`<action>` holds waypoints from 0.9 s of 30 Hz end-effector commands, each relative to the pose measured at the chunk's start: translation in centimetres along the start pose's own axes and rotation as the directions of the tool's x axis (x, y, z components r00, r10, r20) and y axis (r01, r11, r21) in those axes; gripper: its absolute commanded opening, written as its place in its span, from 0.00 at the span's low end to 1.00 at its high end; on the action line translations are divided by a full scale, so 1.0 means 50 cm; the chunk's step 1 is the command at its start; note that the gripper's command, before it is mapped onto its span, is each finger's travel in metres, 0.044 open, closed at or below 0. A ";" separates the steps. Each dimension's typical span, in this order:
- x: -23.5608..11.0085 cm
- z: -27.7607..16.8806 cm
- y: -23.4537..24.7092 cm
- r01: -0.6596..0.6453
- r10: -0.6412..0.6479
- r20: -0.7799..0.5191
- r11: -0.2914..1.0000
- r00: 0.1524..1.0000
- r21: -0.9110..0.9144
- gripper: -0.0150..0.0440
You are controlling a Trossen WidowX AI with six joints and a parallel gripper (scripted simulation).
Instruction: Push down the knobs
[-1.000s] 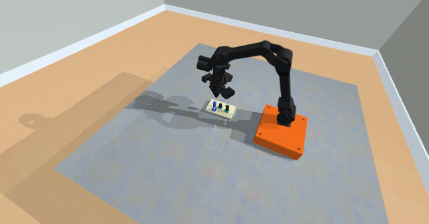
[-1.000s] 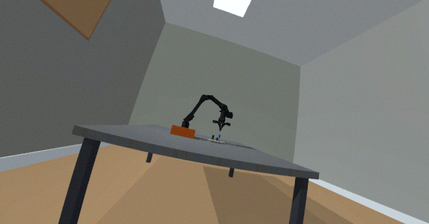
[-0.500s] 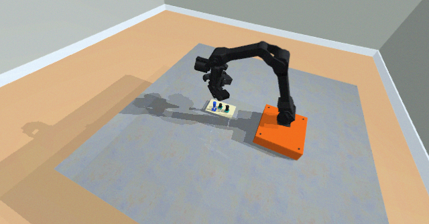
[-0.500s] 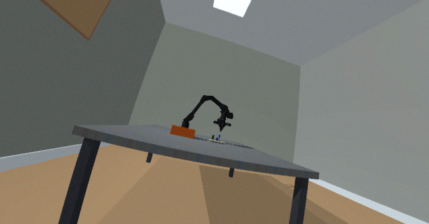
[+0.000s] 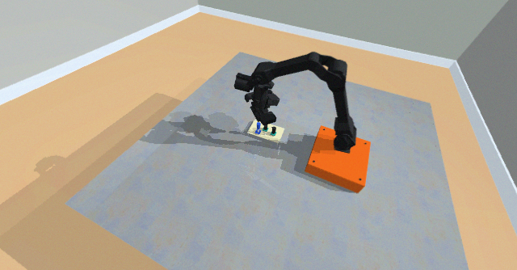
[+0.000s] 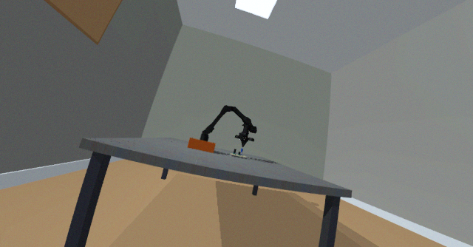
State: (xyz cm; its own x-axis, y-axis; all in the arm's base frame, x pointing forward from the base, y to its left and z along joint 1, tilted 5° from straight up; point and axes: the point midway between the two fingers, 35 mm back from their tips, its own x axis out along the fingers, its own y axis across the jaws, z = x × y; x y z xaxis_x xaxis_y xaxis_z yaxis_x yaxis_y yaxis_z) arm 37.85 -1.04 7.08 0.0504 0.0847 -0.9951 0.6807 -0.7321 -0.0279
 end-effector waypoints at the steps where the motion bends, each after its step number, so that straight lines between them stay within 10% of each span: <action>1: 0.015 0.002 -0.001 0.000 0.000 0.005 1.000 1.000 0.003 0.25; 27: 0.029 0.002 -0.001 0.000 0.000 0.005 1.000 1.000 0.003 0.25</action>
State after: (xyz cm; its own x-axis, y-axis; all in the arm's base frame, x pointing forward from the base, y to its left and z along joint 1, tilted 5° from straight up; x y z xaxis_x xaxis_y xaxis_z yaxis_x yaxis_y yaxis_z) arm 37.81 -0.93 5.76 0.0466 0.0851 -0.9953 0.6806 -0.7320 -0.0307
